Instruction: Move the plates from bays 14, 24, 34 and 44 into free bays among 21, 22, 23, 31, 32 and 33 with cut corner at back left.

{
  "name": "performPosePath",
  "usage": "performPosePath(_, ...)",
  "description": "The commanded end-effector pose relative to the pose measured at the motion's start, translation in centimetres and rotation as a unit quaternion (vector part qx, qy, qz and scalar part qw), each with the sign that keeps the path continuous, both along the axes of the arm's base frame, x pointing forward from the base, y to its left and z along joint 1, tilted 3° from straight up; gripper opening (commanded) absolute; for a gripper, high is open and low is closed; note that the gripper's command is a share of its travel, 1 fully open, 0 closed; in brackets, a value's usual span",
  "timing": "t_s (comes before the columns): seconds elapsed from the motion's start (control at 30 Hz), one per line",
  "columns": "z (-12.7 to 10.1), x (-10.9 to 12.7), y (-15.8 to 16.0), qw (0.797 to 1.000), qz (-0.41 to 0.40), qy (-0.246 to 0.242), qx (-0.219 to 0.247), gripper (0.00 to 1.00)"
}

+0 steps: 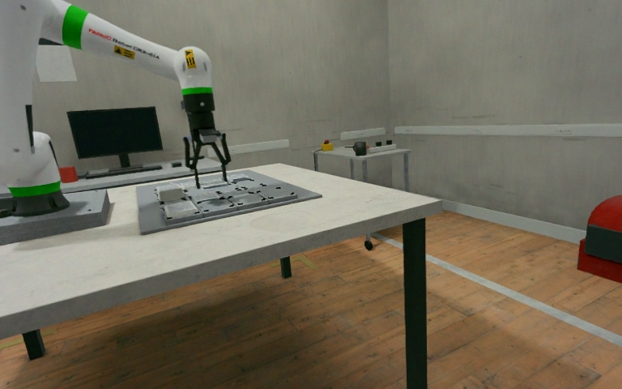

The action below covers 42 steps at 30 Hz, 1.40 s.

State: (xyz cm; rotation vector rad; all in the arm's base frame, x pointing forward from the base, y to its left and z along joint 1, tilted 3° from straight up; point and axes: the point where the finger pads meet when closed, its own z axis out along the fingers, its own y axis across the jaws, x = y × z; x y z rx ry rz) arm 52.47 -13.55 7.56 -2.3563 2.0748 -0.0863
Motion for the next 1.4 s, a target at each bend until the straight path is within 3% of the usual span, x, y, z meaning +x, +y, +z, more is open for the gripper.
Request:
performPosePath(0.0,0.1,0.1,0.7,1.0,0.0,-0.001,0.0,0.1)
performPosePath(1.37,-0.2,0.9,10.0,1.0,0.0,-0.001,0.0,0.1)
